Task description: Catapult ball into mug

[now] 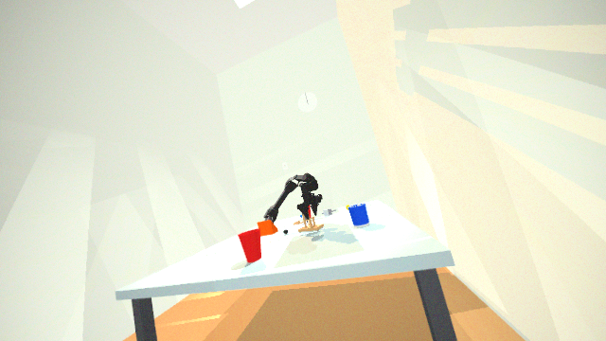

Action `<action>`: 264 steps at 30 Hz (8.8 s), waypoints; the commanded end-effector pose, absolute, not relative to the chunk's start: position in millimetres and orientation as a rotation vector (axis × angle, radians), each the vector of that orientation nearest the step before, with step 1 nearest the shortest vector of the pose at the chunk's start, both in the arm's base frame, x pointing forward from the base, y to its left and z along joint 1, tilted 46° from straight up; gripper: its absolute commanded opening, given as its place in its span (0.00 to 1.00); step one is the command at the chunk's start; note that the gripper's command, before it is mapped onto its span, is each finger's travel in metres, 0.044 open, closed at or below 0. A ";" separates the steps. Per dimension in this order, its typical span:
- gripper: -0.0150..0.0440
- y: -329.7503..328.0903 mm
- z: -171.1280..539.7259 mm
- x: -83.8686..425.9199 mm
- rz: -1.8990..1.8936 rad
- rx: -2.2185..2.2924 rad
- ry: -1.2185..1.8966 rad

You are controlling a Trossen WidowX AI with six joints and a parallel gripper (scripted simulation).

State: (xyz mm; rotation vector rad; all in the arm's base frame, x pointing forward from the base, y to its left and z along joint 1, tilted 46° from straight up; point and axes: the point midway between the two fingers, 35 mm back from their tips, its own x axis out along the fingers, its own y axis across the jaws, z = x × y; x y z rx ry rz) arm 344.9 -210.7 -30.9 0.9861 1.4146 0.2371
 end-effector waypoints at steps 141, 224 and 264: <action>1.00 -205.0 -35.7 345.9 0.235 0.996 1.410; 0.25 -185.8 -53.8 352.5 0.246 0.987 1.425; 0.87 -270.1 26.3 312.6 0.179 0.954 1.349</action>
